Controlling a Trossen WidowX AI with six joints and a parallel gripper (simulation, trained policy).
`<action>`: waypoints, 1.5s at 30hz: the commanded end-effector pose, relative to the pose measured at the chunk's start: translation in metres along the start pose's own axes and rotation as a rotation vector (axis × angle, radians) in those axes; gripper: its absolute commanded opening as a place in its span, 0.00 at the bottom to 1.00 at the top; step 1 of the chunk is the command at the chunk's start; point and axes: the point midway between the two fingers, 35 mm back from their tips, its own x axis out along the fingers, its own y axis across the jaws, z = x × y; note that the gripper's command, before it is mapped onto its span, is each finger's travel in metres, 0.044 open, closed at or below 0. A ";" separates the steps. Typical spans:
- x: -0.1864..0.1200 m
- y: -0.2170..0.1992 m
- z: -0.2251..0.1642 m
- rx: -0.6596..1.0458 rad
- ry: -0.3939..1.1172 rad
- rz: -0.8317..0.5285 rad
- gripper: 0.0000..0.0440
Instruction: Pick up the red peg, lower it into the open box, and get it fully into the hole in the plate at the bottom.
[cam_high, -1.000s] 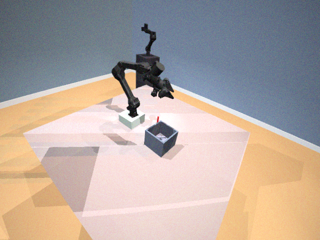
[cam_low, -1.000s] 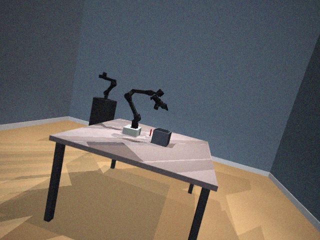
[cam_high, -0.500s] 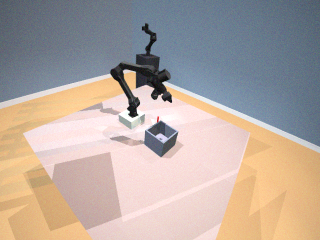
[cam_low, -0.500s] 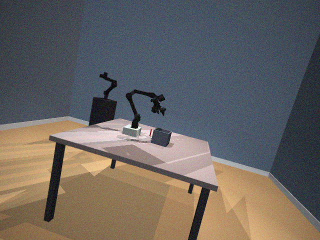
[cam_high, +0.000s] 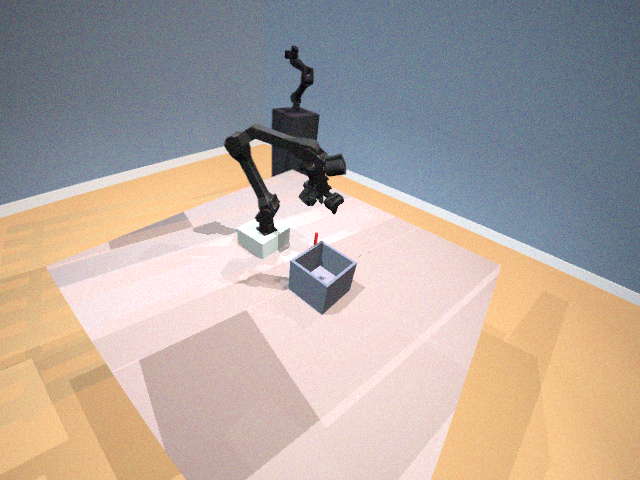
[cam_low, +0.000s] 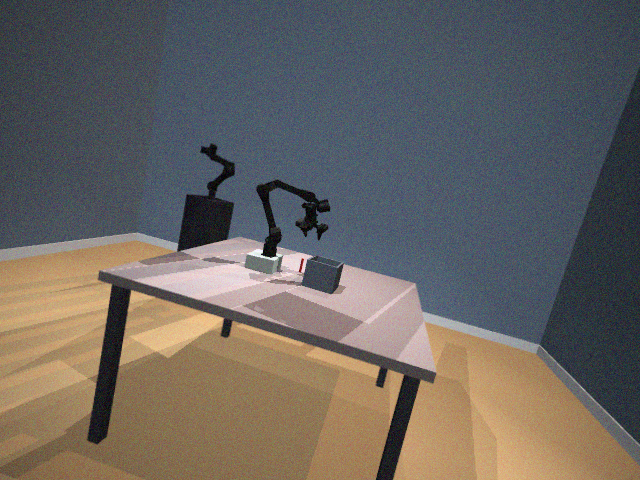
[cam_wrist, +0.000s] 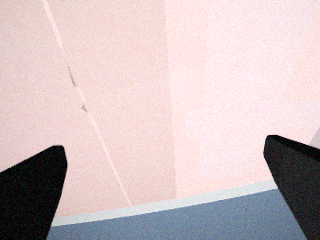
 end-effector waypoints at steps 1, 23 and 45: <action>0.012 -0.008 0.009 -0.052 -0.063 -0.042 0.96; 0.071 -0.030 0.060 -0.332 -0.333 -0.219 1.00; 0.129 -0.029 0.093 -0.438 -0.420 -0.219 0.85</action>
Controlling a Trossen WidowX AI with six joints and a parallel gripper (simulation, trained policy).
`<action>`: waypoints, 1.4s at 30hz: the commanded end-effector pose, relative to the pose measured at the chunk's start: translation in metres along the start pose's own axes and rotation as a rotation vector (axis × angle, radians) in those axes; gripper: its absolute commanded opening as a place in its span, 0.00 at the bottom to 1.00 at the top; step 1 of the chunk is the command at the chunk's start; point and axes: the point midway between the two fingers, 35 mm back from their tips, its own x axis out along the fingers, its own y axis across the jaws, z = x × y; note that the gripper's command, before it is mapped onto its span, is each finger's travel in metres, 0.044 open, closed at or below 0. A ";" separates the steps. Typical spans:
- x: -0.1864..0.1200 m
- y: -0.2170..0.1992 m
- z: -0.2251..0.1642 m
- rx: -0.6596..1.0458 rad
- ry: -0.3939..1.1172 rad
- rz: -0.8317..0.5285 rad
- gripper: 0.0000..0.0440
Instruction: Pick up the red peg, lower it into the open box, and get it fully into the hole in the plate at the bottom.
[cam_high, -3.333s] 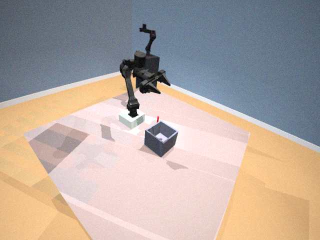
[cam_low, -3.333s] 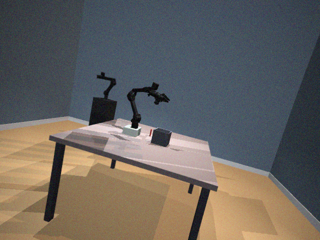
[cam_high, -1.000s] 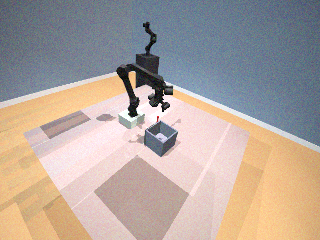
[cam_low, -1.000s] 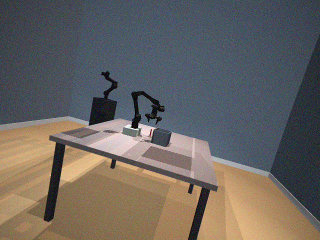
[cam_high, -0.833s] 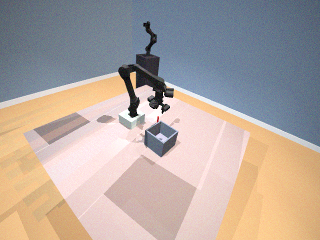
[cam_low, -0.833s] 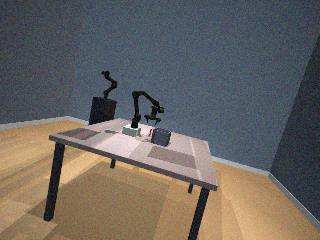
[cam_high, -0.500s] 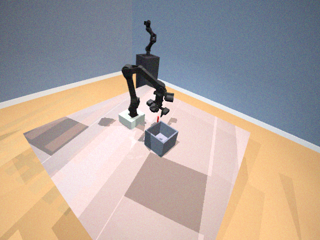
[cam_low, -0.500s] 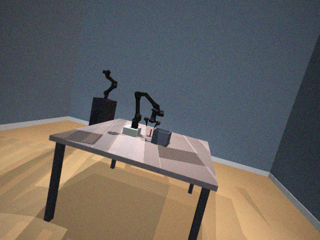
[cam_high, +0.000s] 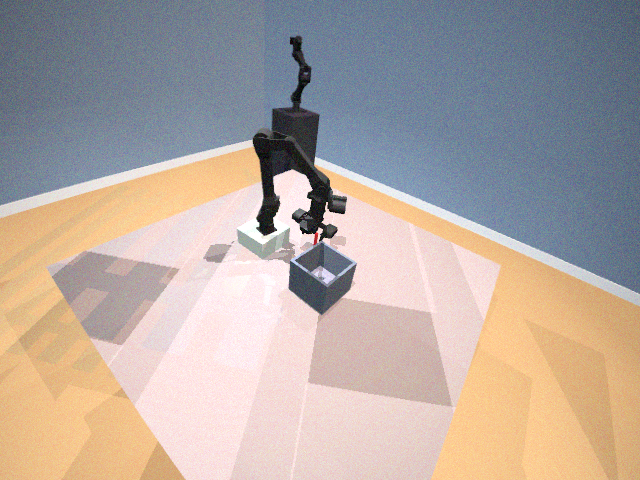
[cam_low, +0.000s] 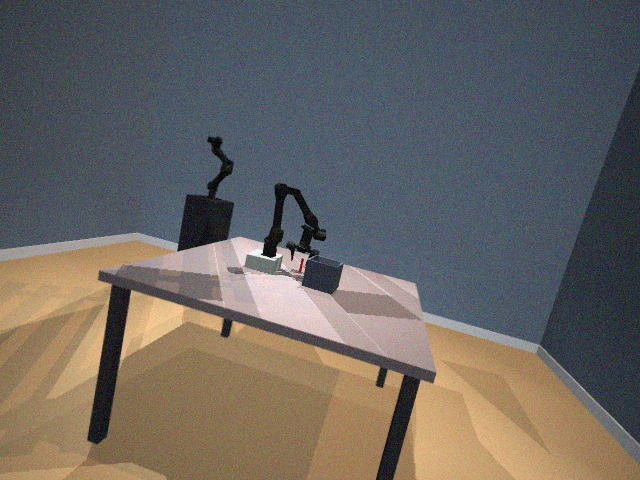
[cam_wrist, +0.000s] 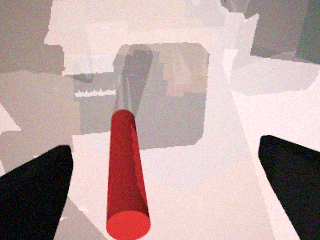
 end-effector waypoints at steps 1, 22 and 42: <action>0.010 0.000 0.001 -0.008 -0.012 0.003 0.82; 0.019 0.027 -0.020 -0.070 0.039 0.070 0.00; -0.039 0.062 -0.040 -0.043 0.142 0.229 0.00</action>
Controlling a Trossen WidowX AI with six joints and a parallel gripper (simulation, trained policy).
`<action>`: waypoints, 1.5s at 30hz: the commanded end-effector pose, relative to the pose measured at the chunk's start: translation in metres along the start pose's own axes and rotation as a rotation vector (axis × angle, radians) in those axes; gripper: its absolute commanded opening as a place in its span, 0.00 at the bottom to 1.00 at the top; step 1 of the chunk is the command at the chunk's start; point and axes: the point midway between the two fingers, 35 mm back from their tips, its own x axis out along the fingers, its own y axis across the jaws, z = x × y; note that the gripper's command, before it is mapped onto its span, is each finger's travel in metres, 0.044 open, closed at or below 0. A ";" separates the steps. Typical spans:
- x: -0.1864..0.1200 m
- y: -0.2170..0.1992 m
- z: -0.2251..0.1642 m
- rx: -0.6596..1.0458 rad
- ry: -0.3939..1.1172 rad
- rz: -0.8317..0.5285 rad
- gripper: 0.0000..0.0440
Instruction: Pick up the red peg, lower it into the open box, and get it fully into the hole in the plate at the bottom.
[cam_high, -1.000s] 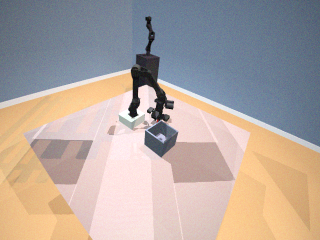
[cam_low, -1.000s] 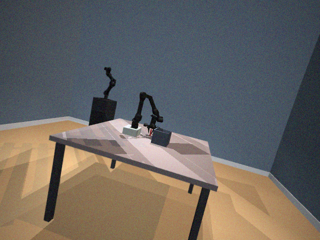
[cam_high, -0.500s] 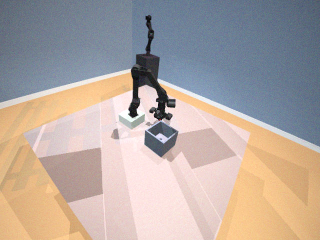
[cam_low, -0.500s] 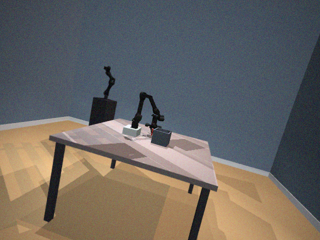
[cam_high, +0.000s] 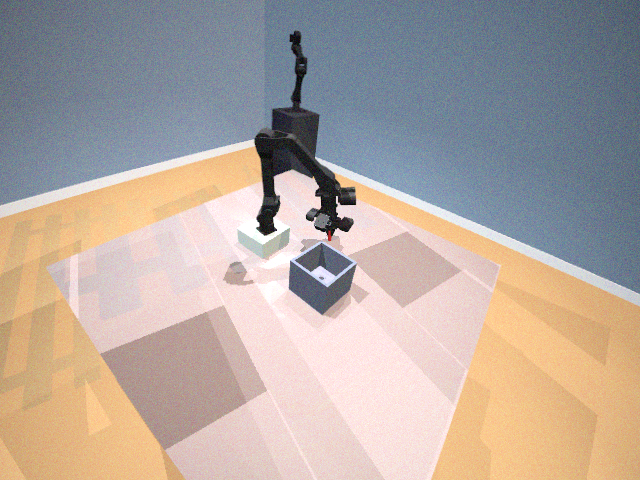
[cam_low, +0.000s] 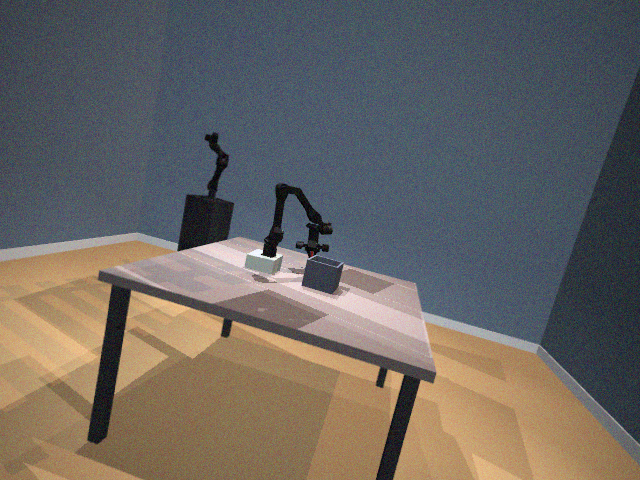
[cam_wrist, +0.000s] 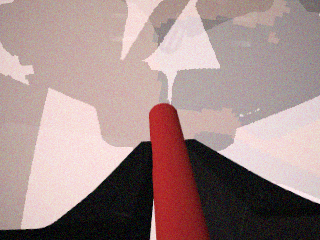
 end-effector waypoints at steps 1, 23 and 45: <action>-0.013 0.011 -0.004 -0.002 0.021 0.037 0.00; -0.105 0.073 0.026 -0.046 -0.029 0.248 0.00; -0.134 0.086 0.114 0.020 -0.180 0.212 0.00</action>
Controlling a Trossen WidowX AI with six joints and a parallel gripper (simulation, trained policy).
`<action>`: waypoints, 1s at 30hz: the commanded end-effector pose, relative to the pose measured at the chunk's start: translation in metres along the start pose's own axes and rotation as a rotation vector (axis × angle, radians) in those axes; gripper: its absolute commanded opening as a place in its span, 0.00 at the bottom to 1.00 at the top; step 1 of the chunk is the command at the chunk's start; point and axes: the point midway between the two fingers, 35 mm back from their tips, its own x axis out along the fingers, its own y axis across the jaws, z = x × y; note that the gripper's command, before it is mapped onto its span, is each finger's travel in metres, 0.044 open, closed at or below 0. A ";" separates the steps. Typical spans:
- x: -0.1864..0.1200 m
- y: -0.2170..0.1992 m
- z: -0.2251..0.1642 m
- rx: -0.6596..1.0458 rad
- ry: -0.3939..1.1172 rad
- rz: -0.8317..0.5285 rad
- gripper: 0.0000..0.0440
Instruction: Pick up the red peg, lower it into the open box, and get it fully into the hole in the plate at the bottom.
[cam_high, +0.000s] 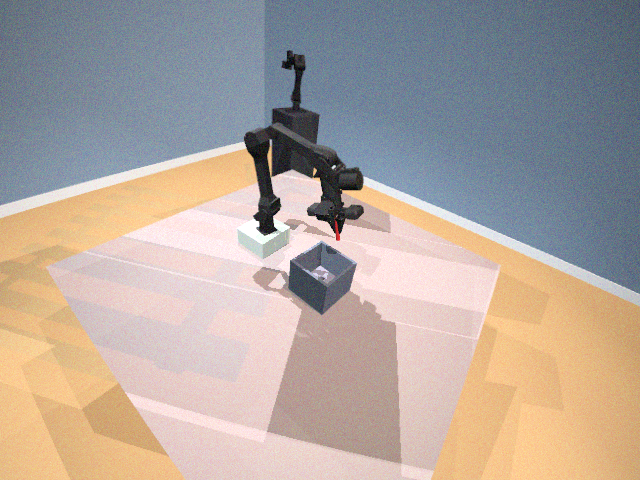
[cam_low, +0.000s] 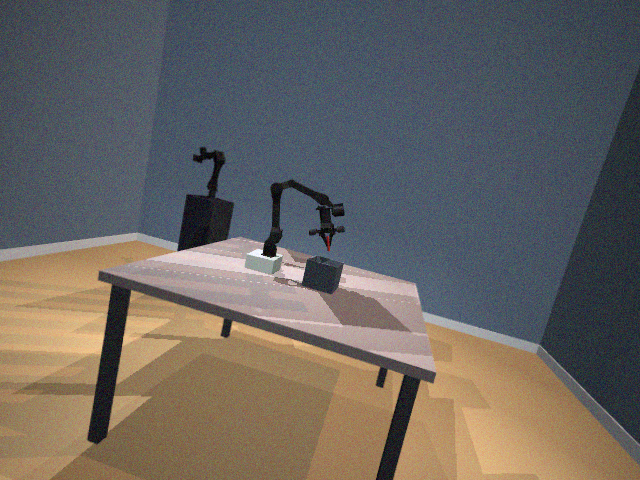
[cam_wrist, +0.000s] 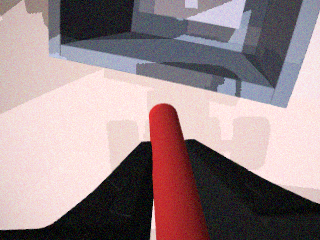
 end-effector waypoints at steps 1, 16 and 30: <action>0.001 0.001 0.013 0.004 -0.020 -0.017 0.00; 0.014 -0.004 0.054 0.015 -0.044 -0.111 0.00; 0.042 -0.013 0.078 0.009 -0.026 -0.186 0.00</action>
